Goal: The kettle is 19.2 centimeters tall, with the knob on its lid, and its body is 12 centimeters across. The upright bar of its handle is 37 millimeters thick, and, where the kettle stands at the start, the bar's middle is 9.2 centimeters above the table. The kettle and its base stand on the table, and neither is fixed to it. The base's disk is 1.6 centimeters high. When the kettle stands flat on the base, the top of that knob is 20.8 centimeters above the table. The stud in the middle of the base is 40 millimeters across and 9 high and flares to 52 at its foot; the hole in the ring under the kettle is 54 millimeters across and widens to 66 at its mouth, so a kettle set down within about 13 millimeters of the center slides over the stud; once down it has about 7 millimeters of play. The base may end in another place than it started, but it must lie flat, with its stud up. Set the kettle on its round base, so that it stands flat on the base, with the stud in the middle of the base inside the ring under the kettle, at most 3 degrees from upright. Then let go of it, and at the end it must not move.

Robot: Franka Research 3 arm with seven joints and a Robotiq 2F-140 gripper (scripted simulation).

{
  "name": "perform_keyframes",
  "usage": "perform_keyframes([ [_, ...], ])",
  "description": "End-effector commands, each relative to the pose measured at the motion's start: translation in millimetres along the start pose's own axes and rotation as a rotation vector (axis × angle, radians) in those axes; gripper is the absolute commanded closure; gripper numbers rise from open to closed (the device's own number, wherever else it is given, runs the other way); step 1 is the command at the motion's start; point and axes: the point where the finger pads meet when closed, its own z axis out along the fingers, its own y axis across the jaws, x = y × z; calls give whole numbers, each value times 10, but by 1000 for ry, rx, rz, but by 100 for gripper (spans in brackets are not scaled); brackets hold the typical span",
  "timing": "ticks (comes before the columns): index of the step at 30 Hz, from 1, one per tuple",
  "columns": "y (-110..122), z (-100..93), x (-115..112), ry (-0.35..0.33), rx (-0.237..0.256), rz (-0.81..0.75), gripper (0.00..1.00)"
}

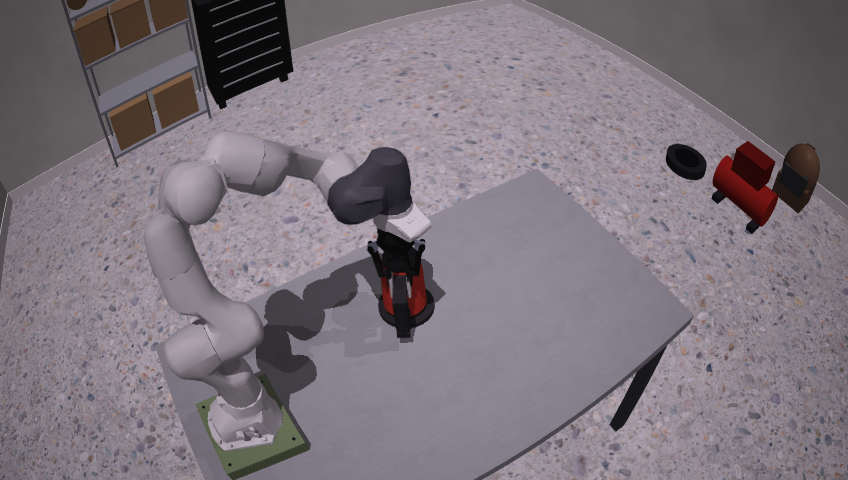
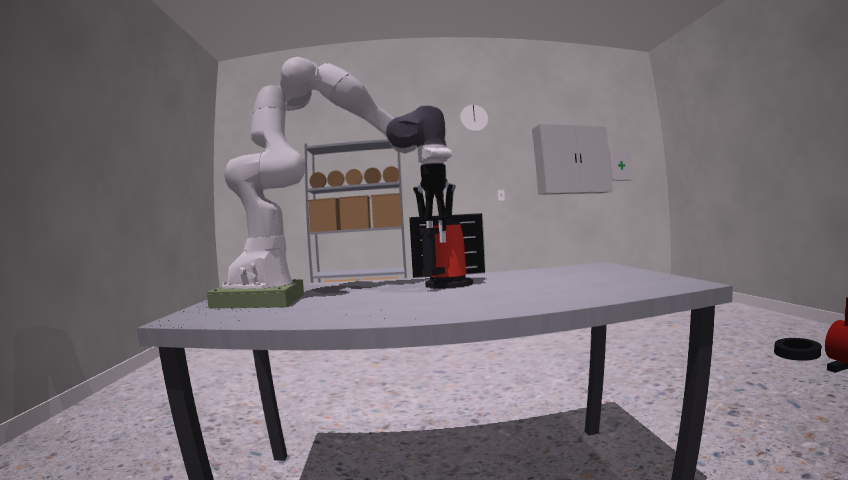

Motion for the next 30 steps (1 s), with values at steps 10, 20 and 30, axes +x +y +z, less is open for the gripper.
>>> perform_keyframes([
  [10,-39,-15,-24,-9,8,-3,100],
  [20,-39,9,-24,-9,8,-3,100],
  [30,-39,9,-24,-9,8,-3,100],
])
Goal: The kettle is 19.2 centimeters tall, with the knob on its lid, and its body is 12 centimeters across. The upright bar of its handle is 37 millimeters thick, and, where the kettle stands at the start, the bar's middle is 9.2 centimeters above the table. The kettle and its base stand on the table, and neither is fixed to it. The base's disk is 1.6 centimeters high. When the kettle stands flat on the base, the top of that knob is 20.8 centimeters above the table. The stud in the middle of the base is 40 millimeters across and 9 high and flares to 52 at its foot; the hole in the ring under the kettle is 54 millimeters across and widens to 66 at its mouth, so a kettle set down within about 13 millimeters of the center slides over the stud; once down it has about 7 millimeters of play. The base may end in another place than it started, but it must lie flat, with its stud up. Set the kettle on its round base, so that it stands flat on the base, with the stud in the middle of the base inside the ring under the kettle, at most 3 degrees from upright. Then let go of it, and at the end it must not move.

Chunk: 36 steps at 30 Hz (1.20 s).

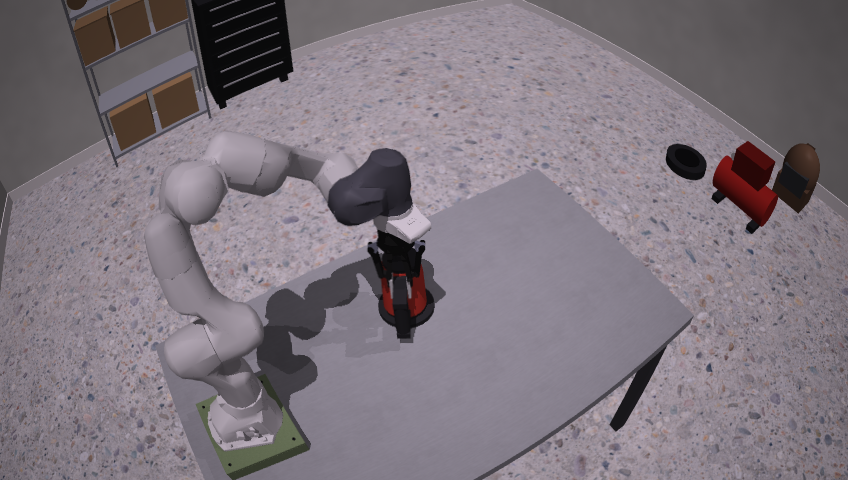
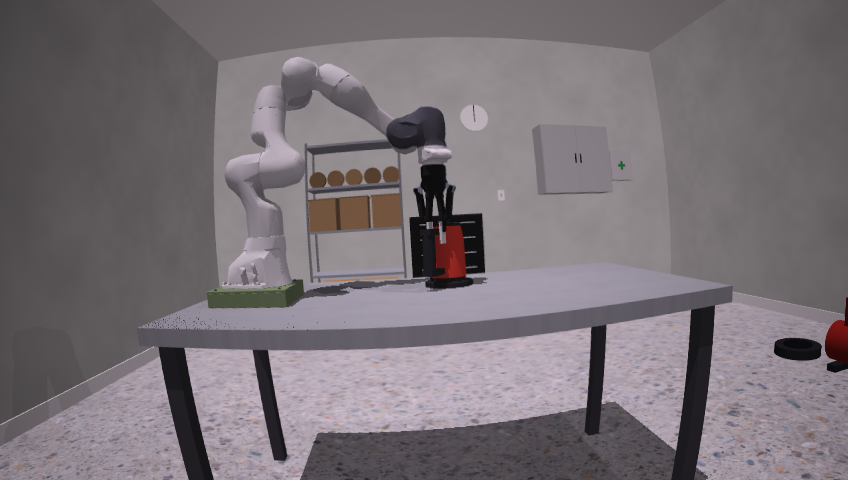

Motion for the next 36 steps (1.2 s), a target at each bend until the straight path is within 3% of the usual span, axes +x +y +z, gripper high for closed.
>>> perform_keyframes([
  [1,-38,-22,-23,-9,8,-3,53],
  [20,-38,-77,-23,-9,8,-3,53],
  [30,-34,-541,-18,-9,8,-3,53],
  [32,-34,-541,-18,-9,8,-3,53],
  [36,-31,-883,-15,-9,8,-3,53],
])
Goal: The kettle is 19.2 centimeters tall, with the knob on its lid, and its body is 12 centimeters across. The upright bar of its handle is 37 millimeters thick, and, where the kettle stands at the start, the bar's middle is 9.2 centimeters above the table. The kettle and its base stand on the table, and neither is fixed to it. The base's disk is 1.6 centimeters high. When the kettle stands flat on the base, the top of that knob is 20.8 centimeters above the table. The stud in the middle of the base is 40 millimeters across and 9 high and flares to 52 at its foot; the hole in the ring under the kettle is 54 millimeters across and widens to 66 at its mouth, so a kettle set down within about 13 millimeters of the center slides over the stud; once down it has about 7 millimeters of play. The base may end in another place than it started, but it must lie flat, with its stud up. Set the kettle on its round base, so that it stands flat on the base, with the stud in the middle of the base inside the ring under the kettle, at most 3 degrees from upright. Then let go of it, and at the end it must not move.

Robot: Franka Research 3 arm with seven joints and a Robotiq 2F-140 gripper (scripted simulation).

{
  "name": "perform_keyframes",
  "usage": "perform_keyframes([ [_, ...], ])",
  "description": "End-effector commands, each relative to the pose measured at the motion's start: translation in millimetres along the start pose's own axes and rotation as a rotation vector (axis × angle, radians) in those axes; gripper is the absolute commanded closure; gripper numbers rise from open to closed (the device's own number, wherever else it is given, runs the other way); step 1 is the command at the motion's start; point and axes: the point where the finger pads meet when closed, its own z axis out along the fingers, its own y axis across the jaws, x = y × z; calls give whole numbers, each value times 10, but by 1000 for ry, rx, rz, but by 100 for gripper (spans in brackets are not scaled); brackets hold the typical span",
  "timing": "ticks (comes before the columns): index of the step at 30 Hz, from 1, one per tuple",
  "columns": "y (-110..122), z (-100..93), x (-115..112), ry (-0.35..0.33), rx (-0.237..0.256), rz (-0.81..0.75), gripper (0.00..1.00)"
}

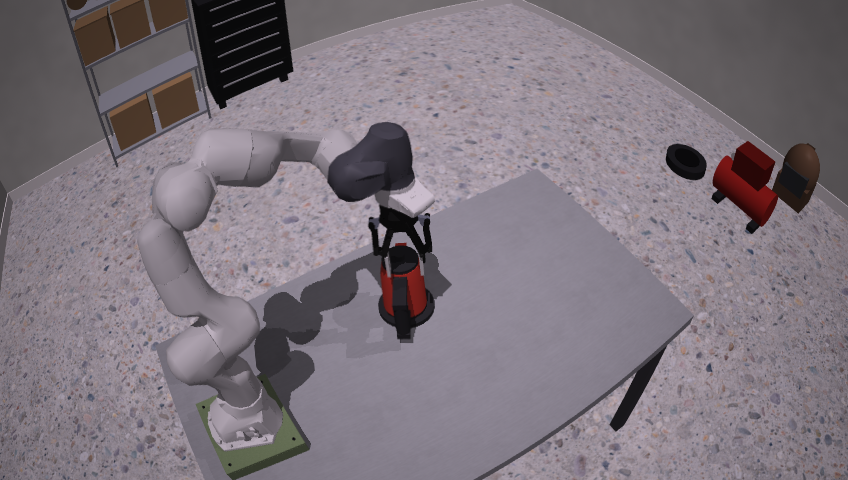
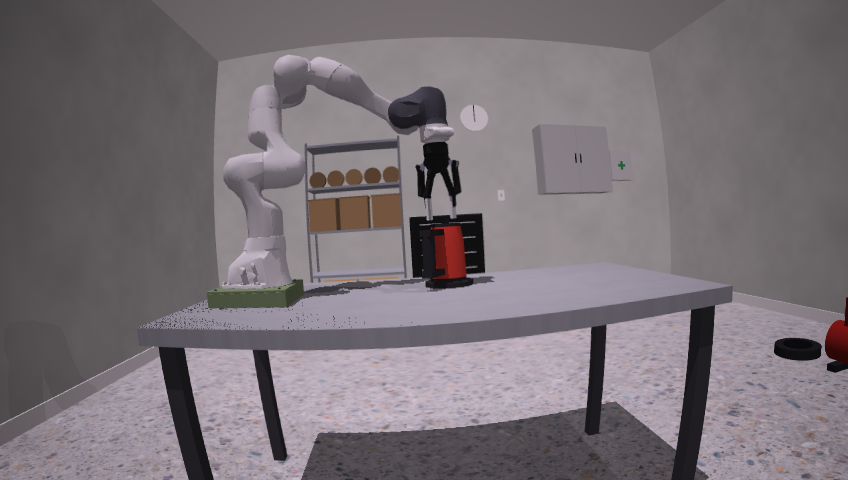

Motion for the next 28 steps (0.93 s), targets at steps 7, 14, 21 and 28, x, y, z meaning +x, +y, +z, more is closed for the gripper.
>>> perform_keyframes([
  [7,101,-864,45,10,-18,7,53],
  [14,99,-952,44,10,-18,7,53],
  [21,99,-952,44,10,-18,7,53],
  [28,99,-952,44,10,-18,7,53],
])
